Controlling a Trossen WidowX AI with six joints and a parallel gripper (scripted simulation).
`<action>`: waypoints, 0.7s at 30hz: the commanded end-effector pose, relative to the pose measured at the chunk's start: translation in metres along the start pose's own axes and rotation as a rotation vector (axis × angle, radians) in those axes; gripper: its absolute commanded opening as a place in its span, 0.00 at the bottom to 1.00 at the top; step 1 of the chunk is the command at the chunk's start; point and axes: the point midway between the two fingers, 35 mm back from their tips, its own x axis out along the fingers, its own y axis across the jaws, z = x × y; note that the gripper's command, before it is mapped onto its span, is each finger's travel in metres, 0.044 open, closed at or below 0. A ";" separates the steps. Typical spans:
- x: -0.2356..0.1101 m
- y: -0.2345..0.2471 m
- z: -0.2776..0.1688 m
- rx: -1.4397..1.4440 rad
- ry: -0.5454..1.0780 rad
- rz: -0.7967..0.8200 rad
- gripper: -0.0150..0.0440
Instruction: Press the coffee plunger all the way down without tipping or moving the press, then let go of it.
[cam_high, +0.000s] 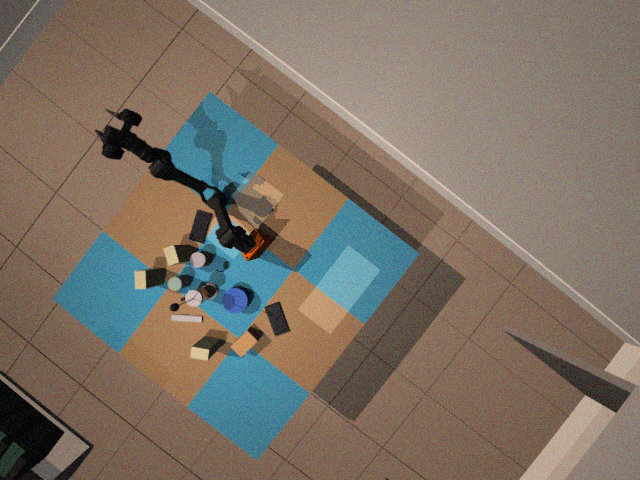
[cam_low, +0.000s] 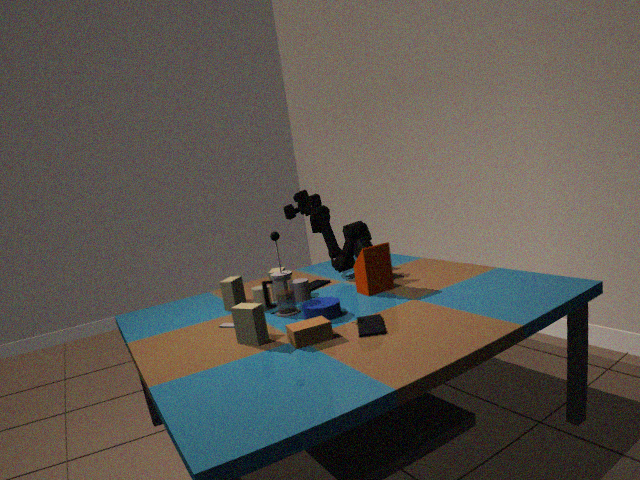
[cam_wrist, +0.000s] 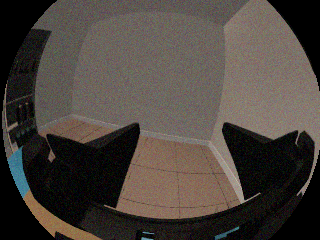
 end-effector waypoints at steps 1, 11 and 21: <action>0.000 0.000 0.003 -0.009 -0.008 0.001 0.98; -0.022 0.005 0.117 -0.400 -0.316 0.012 1.00; -0.104 0.042 0.268 -1.040 -0.818 -0.109 1.00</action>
